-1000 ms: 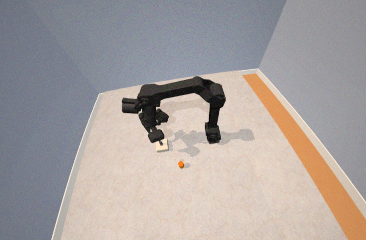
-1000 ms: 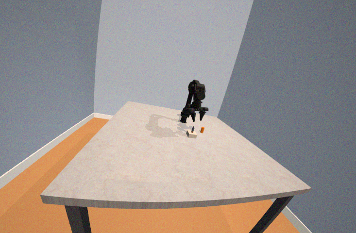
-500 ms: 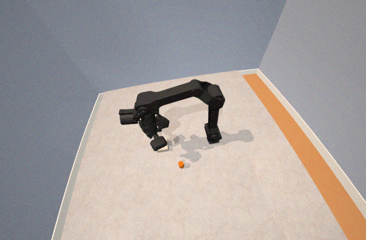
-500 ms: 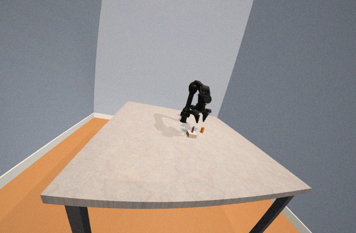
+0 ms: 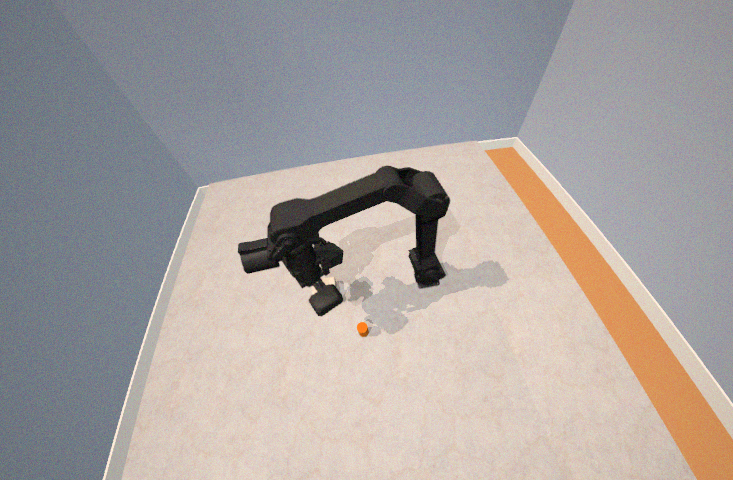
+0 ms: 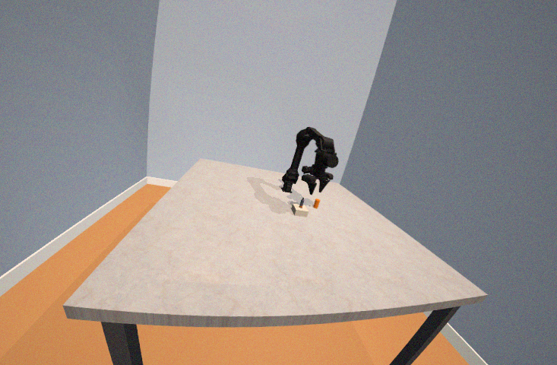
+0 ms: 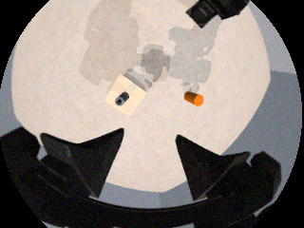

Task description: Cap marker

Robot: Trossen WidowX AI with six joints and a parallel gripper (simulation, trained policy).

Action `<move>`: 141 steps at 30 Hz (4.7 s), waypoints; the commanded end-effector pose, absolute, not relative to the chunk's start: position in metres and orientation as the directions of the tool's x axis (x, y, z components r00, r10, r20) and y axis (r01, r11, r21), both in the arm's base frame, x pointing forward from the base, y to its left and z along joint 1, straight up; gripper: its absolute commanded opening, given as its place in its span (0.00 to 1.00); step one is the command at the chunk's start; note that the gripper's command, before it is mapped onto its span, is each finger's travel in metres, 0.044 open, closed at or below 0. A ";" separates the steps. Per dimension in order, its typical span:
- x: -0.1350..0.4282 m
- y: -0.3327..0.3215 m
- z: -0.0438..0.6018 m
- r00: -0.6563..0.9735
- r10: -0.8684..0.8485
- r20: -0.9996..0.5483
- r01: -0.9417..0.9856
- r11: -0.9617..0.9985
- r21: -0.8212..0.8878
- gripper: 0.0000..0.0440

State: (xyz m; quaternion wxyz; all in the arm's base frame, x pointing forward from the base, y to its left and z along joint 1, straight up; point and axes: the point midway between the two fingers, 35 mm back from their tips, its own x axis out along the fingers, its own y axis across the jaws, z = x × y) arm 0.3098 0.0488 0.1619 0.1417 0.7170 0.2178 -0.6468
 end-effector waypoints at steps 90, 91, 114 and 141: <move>0.216 0.128 0.057 -0.185 -0.093 -0.978 0.777 -0.624 -0.088 0.53; 0.216 0.128 0.057 -0.182 -0.094 -0.979 0.779 -0.621 -0.086 0.50; 0.255 0.127 0.115 -0.008 -0.026 -1.000 0.777 -0.629 0.010 0.10; 0.311 0.064 0.157 0.017 -0.003 -1.000 0.638 -0.770 0.013 0.06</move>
